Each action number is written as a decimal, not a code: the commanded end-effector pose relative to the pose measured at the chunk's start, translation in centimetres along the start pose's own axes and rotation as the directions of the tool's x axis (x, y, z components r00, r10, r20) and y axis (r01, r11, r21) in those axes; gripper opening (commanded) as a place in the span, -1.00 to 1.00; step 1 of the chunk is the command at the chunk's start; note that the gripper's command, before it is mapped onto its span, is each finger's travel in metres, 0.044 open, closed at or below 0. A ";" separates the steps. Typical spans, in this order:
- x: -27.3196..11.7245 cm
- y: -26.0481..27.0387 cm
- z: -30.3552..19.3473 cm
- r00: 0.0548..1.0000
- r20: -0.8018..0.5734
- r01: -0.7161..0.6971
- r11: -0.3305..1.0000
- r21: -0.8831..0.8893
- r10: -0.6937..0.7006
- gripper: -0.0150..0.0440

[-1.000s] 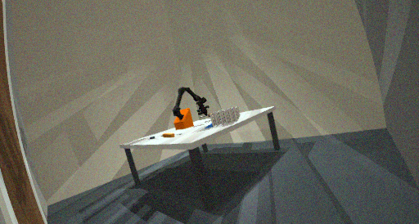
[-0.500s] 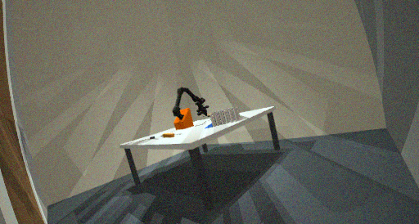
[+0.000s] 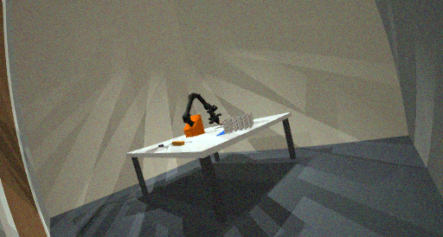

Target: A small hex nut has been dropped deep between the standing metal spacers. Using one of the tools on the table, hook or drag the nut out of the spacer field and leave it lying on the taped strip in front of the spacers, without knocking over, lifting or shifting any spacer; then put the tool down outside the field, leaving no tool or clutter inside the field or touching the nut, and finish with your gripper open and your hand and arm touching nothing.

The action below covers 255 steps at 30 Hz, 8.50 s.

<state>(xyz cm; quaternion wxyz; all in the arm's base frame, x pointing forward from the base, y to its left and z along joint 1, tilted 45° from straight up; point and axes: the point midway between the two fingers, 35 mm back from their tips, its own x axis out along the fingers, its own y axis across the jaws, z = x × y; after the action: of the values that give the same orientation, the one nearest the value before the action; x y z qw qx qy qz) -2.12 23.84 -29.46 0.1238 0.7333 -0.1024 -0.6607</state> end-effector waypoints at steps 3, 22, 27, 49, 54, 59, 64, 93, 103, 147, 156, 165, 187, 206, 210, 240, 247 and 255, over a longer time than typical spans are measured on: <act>0.9 0.4 -0.1 1.000 -0.003 0.002 1.000 0.001 -0.002 -0.49; 3.3 1.7 -0.1 1.000 -0.001 0.007 1.000 0.002 -0.007 -0.49; 3.3 1.7 -0.1 1.000 0.000 0.023 1.000 0.003 -0.023 -0.49; 3.1 1.1 -0.1 0.998 0.000 0.056 0.998 0.005 -0.056 0.67; 2.9 0.9 -0.1 0.998 0.000 0.057 0.998 0.005 -0.057 1.00; -3.1 -2.1 -0.1 0.997 -0.001 0.071 0.997 0.005 -0.071 1.00; -3.4 -2.2 -0.1 0.997 -0.001 0.072 0.997 0.005 -0.072 1.00; -3.1 -2.8 -7.7 0.958 0.264 -0.114 0.993 0.011 0.107 1.00; -3.2 -2.6 -9.2 0.938 0.325 -0.134 0.991 0.010 0.123 0.91; 1.2 -0.8 -9.4 0.938 0.323 -0.135 0.991 0.011 0.124 0.46; 2.5 -0.2 -9.4 0.938 0.323 -0.135 0.991 0.011 0.125 0.46; 3.3 0.3 -9.4 0.938 0.323 -0.136 0.991 0.011 0.125 0.28; -2.9 -4.1 -9.7 0.943 0.323 -0.095 0.995 0.015 0.085 -0.49; -13.0 -6.7 -9.9 0.942 0.320 -0.128 0.991 0.047 0.106 -0.49; -14.4 -6.2 -12.4 0.956 0.285 -0.112 0.984 0.140 0.069 -0.49; -23.8 4.3 -29.5 0.996 -0.059 0.084 0.614 0.785 -0.060 -0.49; -25.5 8.3 -32.4 0.988 -0.146 0.150 0.453 0.879 -0.045 -0.49; -27.3 13.3 -35.0 0.971 -0.238 0.232 0.248 0.940 -0.006 -0.49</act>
<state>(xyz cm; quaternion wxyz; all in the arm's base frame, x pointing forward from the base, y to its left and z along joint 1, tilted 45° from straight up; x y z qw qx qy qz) 29.04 22.90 2.28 -0.3529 0.7238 -0.4061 -0.4321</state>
